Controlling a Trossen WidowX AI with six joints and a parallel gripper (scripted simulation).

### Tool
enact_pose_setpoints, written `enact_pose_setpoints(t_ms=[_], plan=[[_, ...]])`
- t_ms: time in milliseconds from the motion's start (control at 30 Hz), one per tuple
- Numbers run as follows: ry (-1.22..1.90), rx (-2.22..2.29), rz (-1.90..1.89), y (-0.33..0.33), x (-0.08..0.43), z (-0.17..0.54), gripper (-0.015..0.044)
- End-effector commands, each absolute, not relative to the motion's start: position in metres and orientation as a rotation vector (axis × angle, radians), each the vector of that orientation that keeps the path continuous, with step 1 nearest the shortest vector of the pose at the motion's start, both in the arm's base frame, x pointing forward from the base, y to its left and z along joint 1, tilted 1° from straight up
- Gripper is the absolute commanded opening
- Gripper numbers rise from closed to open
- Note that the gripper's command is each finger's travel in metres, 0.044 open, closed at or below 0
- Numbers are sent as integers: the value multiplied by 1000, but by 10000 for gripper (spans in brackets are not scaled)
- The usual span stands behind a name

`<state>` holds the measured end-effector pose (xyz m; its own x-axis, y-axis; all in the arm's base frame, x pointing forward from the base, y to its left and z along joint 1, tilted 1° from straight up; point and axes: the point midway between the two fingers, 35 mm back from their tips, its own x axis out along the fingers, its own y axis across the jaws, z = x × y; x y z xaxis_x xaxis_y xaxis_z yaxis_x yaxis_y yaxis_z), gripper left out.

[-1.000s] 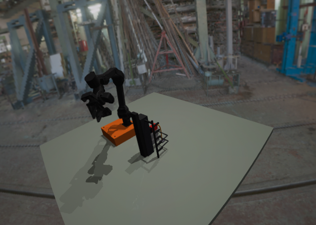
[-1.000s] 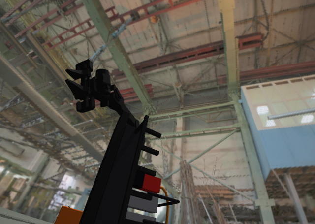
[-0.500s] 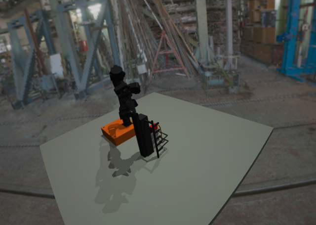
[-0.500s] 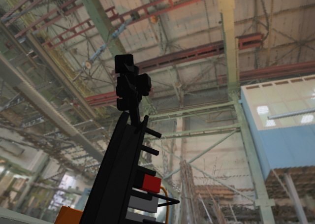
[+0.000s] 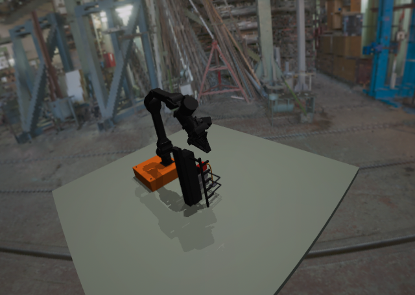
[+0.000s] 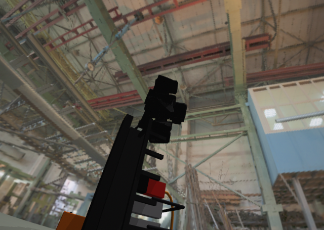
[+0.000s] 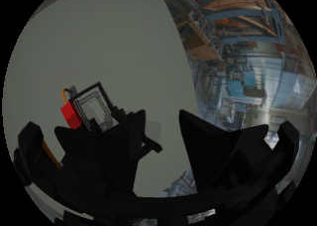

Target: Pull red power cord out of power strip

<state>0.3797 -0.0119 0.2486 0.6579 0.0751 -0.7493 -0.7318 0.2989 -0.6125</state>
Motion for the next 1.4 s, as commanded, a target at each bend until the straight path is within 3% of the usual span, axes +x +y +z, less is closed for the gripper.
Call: enact_pose_setpoints(t_ms=[0,300,1367], plan=[[793,-1176,750,13,366,215,160],[1132,-1276,1230,67,297,141,160],[1141,-1282,1237,29,299,140,160]])
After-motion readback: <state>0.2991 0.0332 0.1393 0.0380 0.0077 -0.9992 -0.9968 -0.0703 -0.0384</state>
